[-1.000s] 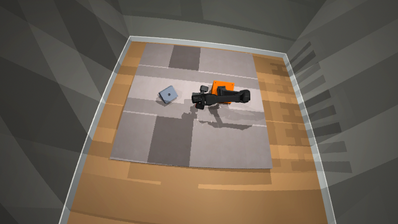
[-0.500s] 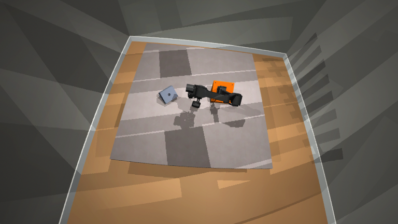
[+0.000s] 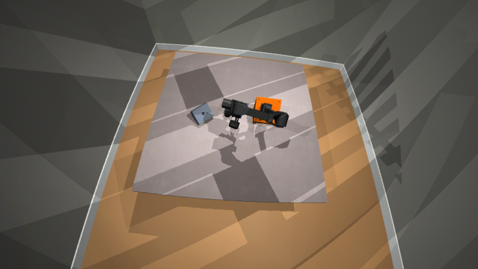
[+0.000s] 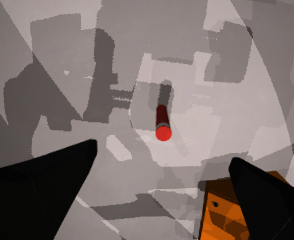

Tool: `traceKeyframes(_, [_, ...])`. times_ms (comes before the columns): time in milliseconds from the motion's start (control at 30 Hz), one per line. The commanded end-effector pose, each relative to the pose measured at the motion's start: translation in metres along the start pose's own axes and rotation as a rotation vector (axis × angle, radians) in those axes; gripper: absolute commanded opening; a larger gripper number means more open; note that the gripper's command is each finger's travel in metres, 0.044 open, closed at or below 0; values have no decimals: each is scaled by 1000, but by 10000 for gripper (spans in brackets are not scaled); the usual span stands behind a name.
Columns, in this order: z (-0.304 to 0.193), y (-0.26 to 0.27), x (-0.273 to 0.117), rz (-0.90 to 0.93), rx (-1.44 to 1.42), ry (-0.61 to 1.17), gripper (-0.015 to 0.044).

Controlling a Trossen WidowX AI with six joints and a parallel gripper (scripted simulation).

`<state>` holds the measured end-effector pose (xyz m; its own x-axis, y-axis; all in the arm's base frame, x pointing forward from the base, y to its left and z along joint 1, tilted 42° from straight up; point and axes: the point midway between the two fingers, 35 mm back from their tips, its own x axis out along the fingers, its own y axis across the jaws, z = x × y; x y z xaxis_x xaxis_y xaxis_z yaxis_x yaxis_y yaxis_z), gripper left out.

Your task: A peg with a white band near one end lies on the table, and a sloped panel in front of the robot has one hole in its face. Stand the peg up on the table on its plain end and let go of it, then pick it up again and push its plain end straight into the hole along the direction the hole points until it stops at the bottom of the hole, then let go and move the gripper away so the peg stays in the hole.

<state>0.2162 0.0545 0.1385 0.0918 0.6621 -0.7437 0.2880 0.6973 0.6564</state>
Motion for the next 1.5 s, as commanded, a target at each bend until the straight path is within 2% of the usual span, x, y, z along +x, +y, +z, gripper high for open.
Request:
traceKeyframes(0, [-1, 0, 11, 4, 0, 8, 440])
traceKeyframes(1467, [-2, 1, 78, 8, -5, 8, 440])
